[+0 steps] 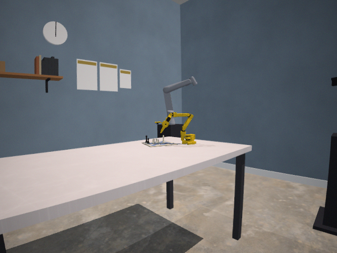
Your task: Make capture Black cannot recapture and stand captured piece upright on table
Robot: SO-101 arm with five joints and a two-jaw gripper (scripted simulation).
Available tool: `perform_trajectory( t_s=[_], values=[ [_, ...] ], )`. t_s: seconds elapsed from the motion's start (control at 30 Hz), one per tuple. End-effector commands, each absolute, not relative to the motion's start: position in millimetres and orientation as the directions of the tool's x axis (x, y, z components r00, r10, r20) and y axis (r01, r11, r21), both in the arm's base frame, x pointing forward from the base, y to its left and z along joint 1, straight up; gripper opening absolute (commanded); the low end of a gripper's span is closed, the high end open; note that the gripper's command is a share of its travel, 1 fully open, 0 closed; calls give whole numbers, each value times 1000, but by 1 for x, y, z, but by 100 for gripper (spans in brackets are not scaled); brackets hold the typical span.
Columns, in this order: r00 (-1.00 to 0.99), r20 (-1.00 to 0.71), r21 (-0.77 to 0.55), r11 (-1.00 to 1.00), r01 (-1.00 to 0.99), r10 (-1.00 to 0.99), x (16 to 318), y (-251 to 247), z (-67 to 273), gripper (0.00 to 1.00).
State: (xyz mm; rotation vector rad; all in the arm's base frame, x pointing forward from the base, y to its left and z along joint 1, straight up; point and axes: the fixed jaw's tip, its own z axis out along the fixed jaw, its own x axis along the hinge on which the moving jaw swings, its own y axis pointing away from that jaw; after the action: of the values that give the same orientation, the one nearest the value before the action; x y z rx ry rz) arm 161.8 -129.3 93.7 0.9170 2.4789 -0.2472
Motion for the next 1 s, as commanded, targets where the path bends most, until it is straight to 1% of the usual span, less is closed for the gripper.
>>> perform_trajectory(
  t_s=[0.0, 0.23, 0.37, 0.57, 0.63, 0.83, 0.97],
  values=[
    [-650, -519, -6, 758, 652, 555, 162, -132, 101, 0],
    [-644, -519, -6, 752, 660, 561, 159, -132, 101, 0],
    [-613, -518, -6, 715, 699, 596, 146, -135, 100, 0],
    [-480, -516, -7, 557, 830, 709, 103, -144, 100, 0],
    [-480, -516, -7, 557, 830, 709, 103, -144, 100, 0],
    [-244, -515, -8, 280, 960, 822, 51, -155, 100, 0],
    [-104, -515, -8, 117, 993, 851, 25, -160, 100, 0]
  ],
)
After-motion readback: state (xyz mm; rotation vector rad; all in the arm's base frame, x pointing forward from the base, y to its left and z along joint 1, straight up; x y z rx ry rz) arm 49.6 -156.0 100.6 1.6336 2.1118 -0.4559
